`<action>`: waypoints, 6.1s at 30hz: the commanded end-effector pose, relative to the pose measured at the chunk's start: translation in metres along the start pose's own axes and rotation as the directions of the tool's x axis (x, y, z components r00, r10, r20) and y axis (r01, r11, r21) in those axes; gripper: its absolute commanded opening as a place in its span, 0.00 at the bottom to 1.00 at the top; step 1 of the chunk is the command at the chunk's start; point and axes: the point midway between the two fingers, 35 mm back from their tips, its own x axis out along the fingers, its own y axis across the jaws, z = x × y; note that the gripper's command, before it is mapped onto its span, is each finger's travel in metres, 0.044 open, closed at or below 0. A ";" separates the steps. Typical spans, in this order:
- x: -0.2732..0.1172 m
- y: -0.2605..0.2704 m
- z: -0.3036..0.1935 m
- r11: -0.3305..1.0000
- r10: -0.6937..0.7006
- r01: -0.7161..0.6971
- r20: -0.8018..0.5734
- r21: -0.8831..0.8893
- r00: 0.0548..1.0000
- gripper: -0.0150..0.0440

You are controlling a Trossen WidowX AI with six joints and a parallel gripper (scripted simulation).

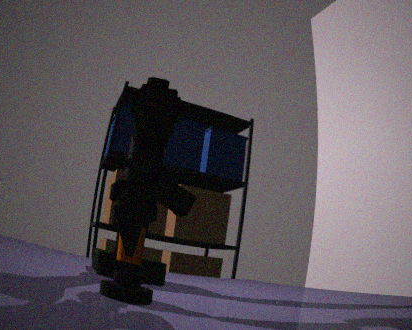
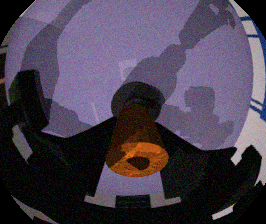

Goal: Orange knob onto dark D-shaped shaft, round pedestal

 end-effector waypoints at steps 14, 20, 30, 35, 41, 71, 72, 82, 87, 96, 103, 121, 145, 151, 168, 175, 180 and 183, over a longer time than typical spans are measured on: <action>-0.006 -0.006 0.000 0.985 -0.005 0.005 -0.001 -0.173 1.000 0.25; -0.004 -0.010 0.000 0.977 -0.006 0.005 -0.001 -0.214 1.000 0.25; -0.001 -0.010 0.000 0.977 -0.006 0.005 -0.001 -0.214 1.000 0.25; -0.004 -0.009 0.000 0.977 -0.006 0.005 -0.001 -0.214 1.000 0.25; -0.006 -0.007 0.000 0.955 -0.005 0.005 -0.001 -0.297 1.000 0.25; 0.000 -0.004 0.000 0.911 -0.005 0.004 -0.001 -0.412 1.000 0.25; 0.000 -0.004 0.000 0.911 -0.005 0.004 -0.001 -0.412 1.000 0.25; -0.006 -0.006 0.000 0.872 -0.005 0.004 -0.001 -0.489 1.000 0.25; -0.006 -0.010 0.000 0.806 -0.006 0.004 -0.001 -0.592 1.000 0.25; -0.004 -0.008 0.000 0.806 -0.005 0.004 -0.001 -0.592 1.000 0.25; -0.003 -0.007 0.000 0.806 -0.005 0.004 -0.001 -0.592 1.000 0.25; 0.000 -0.003 0.000 0.806 -0.005 0.003 -0.001 -0.592 1.000 0.25; -0.005 -0.006 0.000 0.772 -0.005 0.003 -0.001 -0.635 1.000 0.25; -0.006 -0.008 0.000 0.665 -0.005 0.003 -0.001 -0.747 1.000 0.25; -0.002 -0.005 0.000 0.665 -0.005 0.002 -0.001 -0.747 1.000 0.25; -0.002 -0.002 -0.001 0.665 -0.005 0.002 -0.001 -0.747 1.000 0.25; 0.000 -0.002 -0.001 0.665 -0.005 0.002 -0.001 -0.747 1.000 0.25; 0.000 -0.003 -0.001 0.665 -0.005 0.002 -0.001 -0.747 1.000 0.25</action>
